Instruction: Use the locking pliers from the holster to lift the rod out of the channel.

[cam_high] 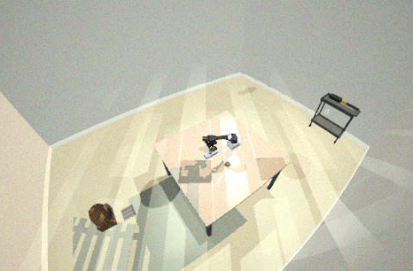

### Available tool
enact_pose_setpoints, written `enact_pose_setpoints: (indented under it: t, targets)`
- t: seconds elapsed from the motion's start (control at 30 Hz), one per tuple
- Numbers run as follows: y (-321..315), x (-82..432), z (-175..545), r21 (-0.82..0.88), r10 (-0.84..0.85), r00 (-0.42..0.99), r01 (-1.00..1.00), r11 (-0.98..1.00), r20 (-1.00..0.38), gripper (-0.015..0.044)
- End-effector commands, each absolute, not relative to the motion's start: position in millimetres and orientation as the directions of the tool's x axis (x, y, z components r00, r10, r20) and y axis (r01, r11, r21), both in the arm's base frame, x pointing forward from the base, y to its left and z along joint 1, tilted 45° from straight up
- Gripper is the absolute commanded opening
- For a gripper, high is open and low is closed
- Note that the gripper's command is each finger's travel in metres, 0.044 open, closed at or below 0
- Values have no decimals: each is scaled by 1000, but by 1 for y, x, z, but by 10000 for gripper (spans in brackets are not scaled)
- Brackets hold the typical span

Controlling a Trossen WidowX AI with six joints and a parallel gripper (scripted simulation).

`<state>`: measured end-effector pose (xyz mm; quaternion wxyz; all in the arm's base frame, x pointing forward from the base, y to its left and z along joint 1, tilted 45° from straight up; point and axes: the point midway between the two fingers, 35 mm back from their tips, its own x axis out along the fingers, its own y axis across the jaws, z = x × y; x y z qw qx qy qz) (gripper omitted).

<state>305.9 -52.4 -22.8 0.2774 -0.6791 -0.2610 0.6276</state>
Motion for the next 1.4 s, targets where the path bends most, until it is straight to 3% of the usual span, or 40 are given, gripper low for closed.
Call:
enact_pose_setpoints:
  t: [0.0, 1.37]
  targets:
    - [-53, 306, -24, -702, 700, 75, 10, -712, -710, 257]
    - [-56, 306, -27, -702, 700, 75, 10, -712, -710, 216]
